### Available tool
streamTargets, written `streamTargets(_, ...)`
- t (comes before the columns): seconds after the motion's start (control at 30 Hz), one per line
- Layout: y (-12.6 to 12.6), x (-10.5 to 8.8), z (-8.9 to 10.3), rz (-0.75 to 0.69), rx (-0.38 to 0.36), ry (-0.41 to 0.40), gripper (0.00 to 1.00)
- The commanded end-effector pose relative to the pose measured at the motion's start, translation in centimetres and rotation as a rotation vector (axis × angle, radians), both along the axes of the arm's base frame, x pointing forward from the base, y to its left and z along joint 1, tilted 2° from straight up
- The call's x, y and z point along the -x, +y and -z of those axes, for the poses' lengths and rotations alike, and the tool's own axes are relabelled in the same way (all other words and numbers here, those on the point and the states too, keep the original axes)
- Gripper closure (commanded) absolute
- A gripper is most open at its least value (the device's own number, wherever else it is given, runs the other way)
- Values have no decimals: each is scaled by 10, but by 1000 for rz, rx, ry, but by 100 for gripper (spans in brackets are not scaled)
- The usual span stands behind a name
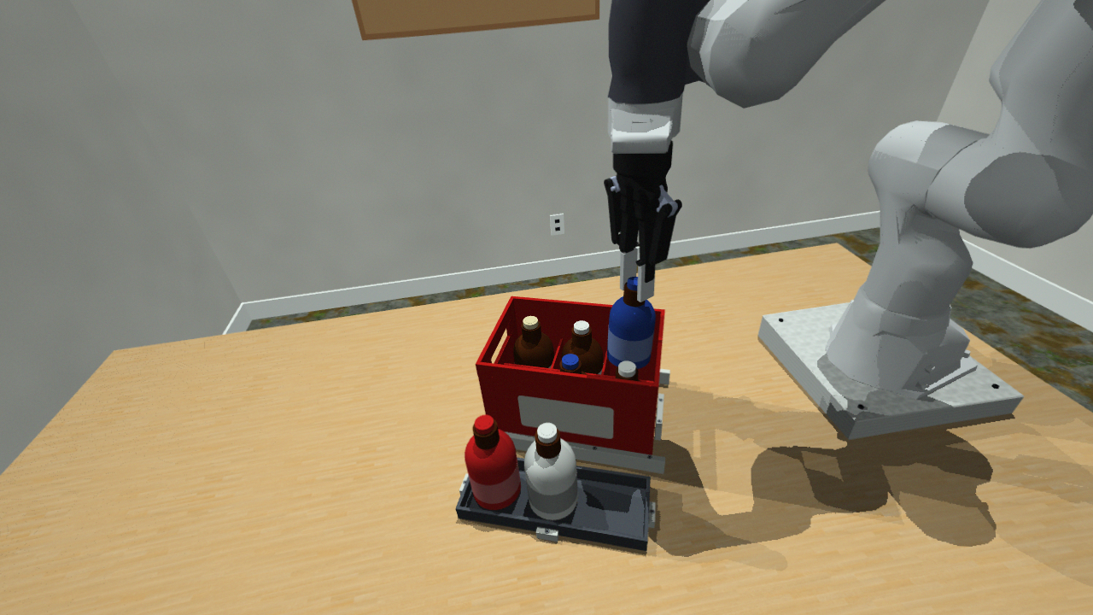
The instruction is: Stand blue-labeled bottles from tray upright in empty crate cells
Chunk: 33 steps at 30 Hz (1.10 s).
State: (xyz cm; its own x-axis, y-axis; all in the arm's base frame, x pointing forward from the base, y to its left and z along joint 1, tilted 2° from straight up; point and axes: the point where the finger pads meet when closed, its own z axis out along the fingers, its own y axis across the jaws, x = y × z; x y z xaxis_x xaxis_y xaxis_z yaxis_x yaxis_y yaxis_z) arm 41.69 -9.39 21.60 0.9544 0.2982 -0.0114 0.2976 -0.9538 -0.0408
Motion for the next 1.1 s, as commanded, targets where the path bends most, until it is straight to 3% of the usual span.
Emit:
streamTargets(0.0, 0, -4, 0, -2, 0, -14, 100)
streamTargets(1.07, 2, -4, 29, -2, 0, -14, 100)
